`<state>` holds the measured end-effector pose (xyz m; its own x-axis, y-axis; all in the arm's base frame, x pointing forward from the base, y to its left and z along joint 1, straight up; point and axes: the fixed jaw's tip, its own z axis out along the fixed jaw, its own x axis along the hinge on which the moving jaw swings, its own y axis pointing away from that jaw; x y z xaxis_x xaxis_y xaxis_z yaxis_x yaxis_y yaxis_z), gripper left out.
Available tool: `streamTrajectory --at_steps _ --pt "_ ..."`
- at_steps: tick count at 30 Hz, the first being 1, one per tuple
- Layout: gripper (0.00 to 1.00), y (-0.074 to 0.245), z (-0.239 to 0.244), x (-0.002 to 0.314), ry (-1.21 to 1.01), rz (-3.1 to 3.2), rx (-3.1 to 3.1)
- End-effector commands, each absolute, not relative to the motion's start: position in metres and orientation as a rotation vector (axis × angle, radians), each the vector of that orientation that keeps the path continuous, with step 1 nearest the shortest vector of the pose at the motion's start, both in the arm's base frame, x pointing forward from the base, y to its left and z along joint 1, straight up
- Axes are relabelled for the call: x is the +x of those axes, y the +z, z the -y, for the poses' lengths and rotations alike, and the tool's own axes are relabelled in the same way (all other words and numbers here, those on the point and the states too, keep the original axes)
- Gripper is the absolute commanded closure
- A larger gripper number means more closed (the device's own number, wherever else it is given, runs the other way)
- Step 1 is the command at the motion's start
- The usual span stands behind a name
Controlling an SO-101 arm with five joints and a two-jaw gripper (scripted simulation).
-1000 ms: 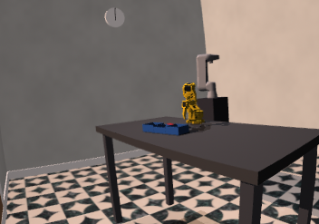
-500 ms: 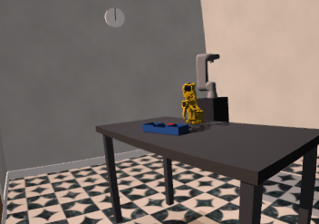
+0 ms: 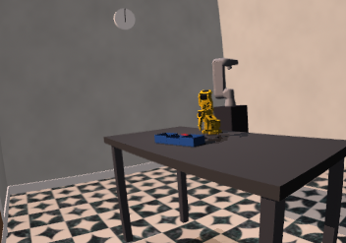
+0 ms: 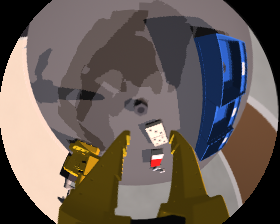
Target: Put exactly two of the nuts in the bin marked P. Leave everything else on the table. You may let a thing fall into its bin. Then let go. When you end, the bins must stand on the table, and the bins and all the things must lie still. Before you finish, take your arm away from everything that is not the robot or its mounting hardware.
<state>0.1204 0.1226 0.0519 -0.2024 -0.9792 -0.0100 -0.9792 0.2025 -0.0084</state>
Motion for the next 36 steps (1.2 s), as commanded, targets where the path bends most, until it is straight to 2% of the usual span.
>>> streamTrajectory --at_steps 1,13,36 --pt "0.77 0.051 -0.126 0.122 0.005 -2.385 -1.973" --pt "0.77 0.027 -0.127 0.123 0.005 -2.385 -1.973" --pt "0.77 0.008 -0.123 0.119 0.001 -2.413 -1.997"
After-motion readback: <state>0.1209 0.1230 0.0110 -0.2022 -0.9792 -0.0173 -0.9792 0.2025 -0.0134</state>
